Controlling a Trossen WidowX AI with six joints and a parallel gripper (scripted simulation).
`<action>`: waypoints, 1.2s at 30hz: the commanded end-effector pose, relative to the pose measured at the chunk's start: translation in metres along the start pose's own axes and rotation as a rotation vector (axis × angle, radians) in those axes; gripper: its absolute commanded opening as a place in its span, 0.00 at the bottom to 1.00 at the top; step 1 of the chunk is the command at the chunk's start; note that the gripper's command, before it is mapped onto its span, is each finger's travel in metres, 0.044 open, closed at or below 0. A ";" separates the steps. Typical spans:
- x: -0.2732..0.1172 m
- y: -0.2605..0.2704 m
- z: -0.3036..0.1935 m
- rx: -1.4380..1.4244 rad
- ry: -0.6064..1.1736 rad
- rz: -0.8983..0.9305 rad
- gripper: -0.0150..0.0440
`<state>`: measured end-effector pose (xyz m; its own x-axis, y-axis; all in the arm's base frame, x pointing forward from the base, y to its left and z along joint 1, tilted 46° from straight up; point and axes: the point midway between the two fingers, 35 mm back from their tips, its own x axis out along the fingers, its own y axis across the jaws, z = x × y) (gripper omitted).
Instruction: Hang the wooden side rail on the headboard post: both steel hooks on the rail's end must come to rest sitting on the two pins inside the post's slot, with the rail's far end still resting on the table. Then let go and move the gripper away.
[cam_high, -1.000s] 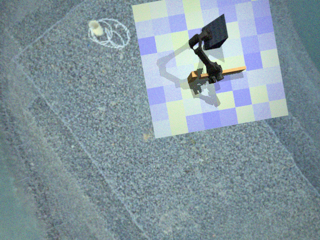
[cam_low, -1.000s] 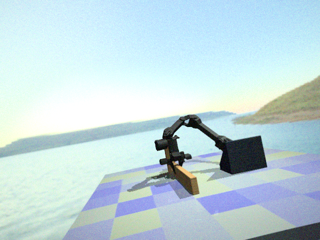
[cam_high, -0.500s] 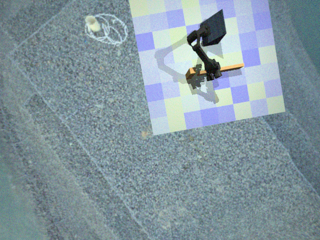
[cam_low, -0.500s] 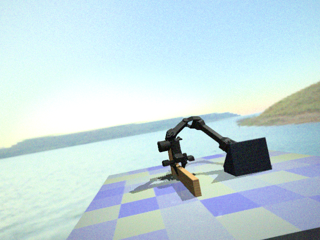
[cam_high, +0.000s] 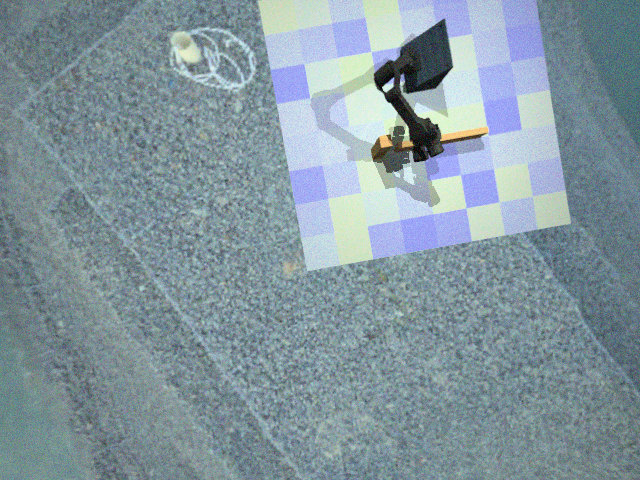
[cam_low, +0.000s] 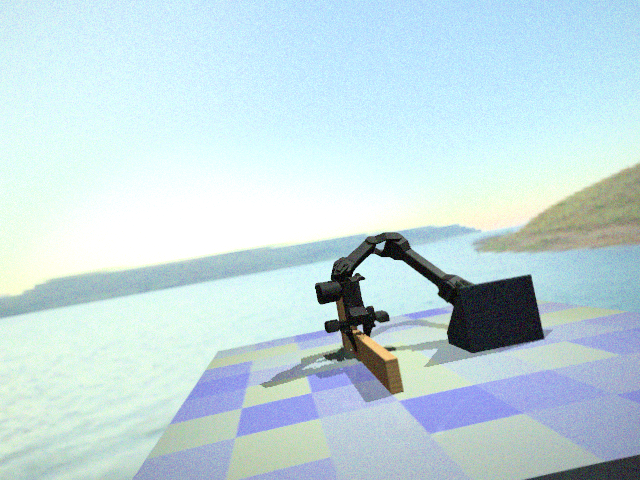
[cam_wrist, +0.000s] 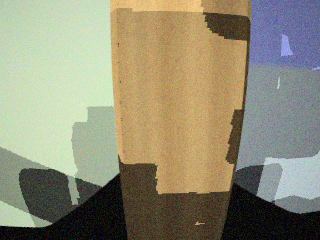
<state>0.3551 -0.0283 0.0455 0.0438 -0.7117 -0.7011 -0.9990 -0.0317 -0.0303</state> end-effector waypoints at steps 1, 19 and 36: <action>-0.002 0.000 0.000 0.009 0.002 -0.003 0.25; -0.005 0.000 0.000 0.009 0.002 -0.003 0.25; -0.007 0.000 0.000 0.009 0.002 -0.003 0.25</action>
<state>0.3537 -0.0265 0.0482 0.0380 -0.7138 -0.6993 -0.9993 -0.0240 -0.0299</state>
